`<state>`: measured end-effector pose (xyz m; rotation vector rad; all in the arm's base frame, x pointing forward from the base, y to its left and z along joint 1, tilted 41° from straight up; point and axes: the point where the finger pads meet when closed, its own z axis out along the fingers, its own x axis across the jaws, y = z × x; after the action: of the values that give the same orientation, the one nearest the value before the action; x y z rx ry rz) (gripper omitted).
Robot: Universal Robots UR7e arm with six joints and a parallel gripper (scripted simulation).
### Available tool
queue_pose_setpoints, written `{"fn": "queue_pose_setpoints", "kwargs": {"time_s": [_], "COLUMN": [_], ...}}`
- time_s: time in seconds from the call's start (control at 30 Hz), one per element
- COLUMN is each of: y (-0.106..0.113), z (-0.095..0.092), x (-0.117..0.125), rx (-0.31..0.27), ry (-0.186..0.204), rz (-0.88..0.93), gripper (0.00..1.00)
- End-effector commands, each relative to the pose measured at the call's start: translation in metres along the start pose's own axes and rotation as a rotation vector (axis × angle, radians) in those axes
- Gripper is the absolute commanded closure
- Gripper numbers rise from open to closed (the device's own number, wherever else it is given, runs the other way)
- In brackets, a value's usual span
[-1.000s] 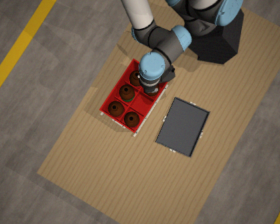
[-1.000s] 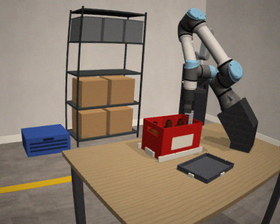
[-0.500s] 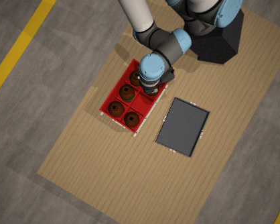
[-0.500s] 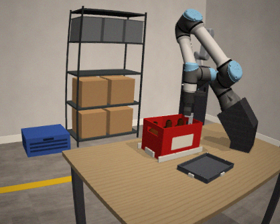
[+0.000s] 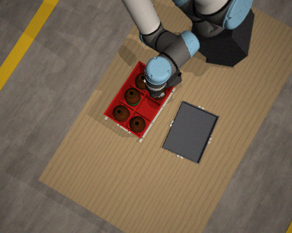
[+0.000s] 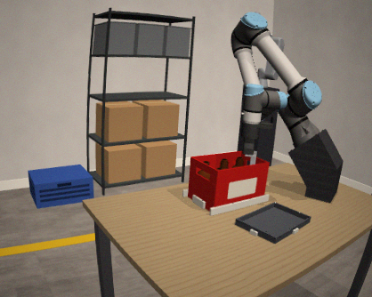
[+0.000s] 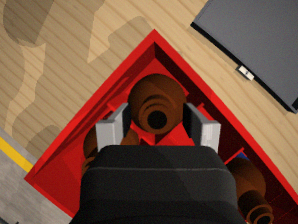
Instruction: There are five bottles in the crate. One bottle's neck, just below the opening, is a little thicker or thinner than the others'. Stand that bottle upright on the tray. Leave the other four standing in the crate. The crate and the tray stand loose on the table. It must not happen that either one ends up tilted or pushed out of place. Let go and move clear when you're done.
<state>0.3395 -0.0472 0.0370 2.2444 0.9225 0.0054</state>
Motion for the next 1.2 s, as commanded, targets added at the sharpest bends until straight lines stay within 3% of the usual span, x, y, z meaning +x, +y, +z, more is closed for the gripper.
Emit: {"fn": "queue_pose_setpoints", "kwargs": {"time_s": [0.0, 1.13, 1.17], "y": [0.0002, 0.0002, 0.0002], "z": [0.0001, 0.0001, 0.0001], "x": [0.0001, 0.0001, 0.0001], "rx": [-0.001, -0.001, -0.001], "ry": [0.001, 0.001, 0.001], "rz": [0.000, 0.000, 0.000], "gripper": [0.00, 0.00, 1.00]}}
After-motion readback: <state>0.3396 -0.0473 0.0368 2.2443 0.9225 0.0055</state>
